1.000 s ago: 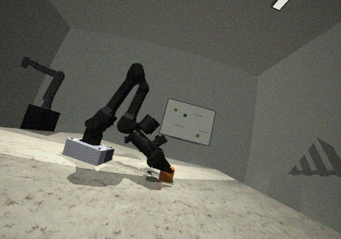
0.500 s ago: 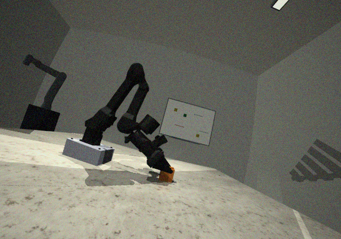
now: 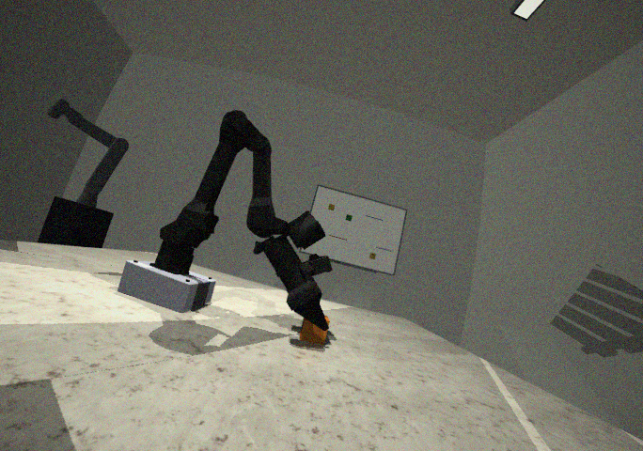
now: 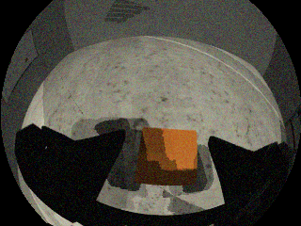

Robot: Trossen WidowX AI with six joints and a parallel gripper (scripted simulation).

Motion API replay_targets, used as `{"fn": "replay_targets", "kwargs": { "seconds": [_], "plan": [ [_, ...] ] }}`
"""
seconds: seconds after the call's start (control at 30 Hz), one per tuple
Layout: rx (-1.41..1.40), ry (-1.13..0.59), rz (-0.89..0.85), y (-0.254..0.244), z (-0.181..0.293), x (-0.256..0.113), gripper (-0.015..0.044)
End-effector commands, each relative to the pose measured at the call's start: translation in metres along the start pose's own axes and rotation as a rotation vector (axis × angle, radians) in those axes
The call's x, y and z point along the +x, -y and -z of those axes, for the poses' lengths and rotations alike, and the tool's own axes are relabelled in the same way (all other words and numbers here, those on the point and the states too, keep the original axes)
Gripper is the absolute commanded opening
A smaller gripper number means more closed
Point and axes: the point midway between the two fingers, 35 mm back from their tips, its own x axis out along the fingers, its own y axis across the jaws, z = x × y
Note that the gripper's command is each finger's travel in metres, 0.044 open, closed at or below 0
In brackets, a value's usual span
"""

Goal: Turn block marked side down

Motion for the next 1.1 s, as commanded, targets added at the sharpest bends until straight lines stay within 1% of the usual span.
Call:
{"fn": "replay_targets", "kwargs": {
  "seconds": [0.0, 0.17, 0.67, 0.73, 1.07],
  "plan": [
    [-0.01, -0.194, -0.003, -0.001, -0.038, -0.052, 0.044],
    [-0.008, -0.287, -0.004, -0.002, -0.029, -0.069, 0.044],
    [-0.008, -0.293, -0.004, -0.002, -0.03, -0.069, 0.044],
    [-0.008, -0.337, -0.004, -0.001, -0.034, -0.068, 0.044],
    [-0.008, -0.687, -0.002, -0.001, -0.063, -0.059, 0.044]
  ]
}}
